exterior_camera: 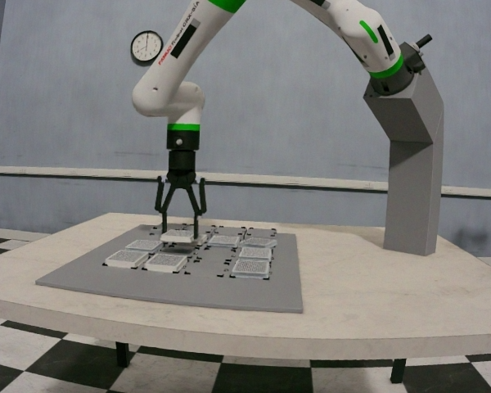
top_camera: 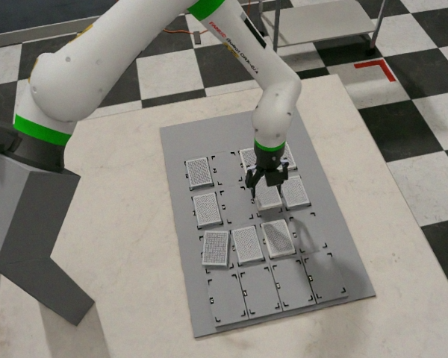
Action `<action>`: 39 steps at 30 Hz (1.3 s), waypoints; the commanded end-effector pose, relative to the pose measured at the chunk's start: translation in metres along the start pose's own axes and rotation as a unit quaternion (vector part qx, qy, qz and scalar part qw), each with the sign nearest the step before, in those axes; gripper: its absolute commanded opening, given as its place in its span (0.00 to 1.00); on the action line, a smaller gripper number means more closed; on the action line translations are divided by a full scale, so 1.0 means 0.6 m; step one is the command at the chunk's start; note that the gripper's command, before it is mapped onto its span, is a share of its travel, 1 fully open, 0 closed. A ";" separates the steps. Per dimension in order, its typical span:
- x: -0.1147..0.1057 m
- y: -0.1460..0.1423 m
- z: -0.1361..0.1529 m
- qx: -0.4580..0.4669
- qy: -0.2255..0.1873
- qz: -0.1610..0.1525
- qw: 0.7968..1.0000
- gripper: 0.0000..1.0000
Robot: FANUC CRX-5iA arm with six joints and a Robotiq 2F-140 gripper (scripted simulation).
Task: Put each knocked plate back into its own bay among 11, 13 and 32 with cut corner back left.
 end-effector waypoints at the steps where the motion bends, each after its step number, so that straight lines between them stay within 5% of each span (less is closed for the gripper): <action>1: 0.001 -0.001 0.000 0.000 0.000 -0.001 1.000 0.10; 21: 0.041 -0.001 0.000 0.000 0.000 -0.001 1.000 0.10; 39: 0.041 -0.001 0.000 0.000 0.000 -0.001 1.000 0.10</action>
Point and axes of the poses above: the point where the finger pads meet when closed, its own x axis out along the fingers, its own y axis across the jaws, z = x × y, the point moved 5 cm from there along -x, back along the fingers, and after that the axes turned 9 degrees about -x, right-handed, at the moved point
